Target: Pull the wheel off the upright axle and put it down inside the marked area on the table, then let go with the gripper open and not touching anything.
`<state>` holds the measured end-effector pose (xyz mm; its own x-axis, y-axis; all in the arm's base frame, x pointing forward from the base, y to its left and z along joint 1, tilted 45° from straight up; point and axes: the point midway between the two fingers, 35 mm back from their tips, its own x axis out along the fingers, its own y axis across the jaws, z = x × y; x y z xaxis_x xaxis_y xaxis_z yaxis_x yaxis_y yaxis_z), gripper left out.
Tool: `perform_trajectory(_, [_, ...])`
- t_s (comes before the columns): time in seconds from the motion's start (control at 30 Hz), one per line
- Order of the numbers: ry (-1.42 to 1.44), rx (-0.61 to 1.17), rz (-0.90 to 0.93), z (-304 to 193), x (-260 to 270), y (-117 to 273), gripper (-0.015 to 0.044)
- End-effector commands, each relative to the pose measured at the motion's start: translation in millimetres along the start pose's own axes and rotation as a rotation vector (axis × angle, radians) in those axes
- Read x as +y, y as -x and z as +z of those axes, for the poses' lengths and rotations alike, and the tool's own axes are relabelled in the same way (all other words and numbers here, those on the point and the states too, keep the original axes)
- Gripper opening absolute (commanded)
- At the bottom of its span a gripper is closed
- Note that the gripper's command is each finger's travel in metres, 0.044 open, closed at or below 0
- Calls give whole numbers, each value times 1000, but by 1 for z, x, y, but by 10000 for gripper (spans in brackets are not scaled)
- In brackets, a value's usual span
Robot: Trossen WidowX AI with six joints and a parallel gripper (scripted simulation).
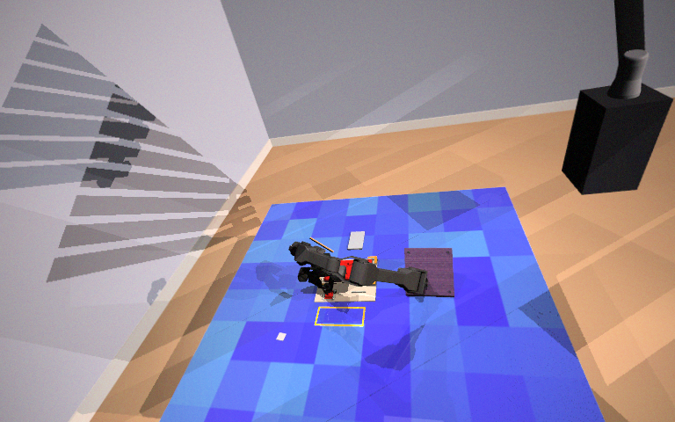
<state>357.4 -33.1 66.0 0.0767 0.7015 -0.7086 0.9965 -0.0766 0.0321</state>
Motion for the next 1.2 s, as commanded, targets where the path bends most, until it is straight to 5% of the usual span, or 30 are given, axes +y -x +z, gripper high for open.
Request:
perform_trajectory(0.0, [-4,-13,28,1,0,17,0])
perform_trajectory(1.17, [-5,-12,28,-4,-4,49,0])
